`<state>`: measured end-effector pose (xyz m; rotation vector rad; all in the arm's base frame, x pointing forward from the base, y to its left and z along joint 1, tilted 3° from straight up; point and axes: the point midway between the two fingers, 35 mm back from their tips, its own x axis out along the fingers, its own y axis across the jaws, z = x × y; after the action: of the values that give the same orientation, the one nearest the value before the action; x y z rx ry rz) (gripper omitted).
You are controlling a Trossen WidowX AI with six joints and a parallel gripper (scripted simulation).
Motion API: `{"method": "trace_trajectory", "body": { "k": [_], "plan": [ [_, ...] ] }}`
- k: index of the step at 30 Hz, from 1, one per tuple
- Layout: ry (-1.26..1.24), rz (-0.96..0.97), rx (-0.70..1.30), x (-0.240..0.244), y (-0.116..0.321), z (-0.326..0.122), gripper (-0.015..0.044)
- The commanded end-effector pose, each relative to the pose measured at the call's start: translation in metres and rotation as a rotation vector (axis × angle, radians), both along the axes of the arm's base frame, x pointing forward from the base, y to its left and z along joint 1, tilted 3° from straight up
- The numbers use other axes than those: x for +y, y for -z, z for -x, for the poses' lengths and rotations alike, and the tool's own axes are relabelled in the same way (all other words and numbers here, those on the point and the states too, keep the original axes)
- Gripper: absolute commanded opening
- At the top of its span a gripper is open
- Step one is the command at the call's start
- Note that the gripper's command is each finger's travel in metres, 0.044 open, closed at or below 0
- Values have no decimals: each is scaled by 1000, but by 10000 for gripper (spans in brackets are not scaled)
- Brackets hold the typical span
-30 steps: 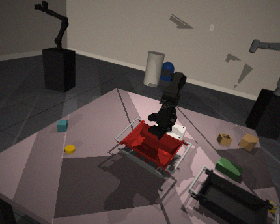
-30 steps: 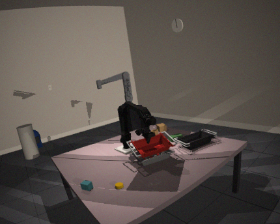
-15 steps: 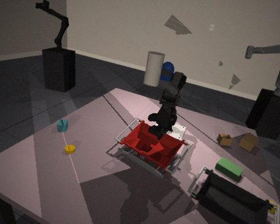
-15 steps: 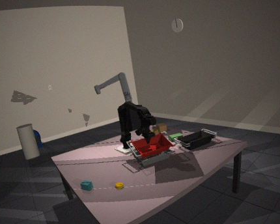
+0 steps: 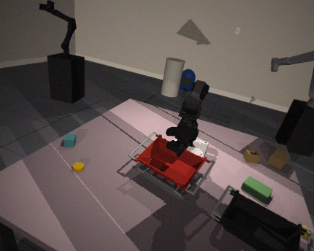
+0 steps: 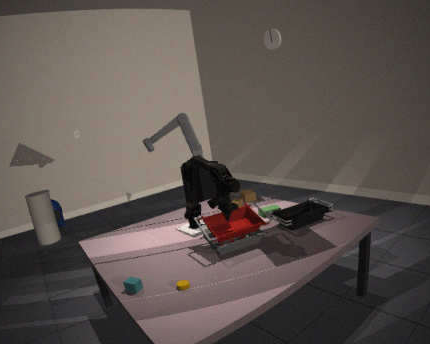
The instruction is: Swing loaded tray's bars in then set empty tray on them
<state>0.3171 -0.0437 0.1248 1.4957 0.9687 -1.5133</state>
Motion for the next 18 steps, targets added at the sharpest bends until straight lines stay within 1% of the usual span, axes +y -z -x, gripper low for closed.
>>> {"method": "trace_trajectory", "body": {
  "k": [1,18],
  "plan": [
    [5,-12,21,2,4,5,0],
    [1,-4,6,1,4,2,0]
  ]
}}
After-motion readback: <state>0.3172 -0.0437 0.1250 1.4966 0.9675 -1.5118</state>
